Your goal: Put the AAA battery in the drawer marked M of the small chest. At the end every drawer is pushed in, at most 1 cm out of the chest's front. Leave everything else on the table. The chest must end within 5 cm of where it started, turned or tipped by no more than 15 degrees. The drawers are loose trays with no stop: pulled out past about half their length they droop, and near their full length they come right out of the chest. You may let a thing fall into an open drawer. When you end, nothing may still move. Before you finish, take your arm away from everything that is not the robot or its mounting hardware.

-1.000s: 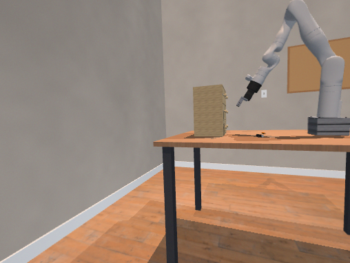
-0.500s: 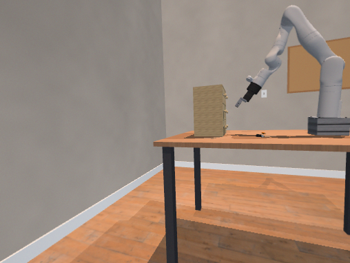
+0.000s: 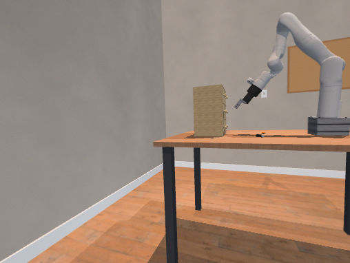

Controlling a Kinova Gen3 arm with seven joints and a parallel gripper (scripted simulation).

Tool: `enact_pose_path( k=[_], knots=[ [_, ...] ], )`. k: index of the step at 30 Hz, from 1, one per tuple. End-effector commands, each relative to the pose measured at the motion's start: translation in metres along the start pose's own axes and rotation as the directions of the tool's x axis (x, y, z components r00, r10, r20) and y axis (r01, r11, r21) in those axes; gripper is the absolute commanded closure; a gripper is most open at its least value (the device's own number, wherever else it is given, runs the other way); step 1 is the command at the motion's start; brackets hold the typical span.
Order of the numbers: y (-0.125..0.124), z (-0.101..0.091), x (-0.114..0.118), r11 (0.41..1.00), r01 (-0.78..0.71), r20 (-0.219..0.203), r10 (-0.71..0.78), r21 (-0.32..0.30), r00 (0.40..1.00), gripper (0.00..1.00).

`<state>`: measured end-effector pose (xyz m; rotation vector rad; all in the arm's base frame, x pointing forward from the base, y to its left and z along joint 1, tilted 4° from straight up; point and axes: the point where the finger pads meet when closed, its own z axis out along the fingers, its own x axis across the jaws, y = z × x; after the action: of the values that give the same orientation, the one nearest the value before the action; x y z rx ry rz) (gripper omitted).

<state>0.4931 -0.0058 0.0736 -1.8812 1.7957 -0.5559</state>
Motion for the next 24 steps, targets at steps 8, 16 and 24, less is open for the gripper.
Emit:
enact_pose_path(
  k=[8, 16, 24],
  knots=[
    [0.007, 0.009, 0.000, 0.999, -0.008, 0.004, 0.007, 0.031, 1.000, 0.00],
    [0.007, 0.012, 0.001, 0.998, -0.008, 0.003, 0.007, 0.057, 1.000, 0.00],
    [0.008, 0.016, 0.001, 0.996, -0.007, 0.003, 0.007, 0.088, 1.000, 0.00]
  ],
)
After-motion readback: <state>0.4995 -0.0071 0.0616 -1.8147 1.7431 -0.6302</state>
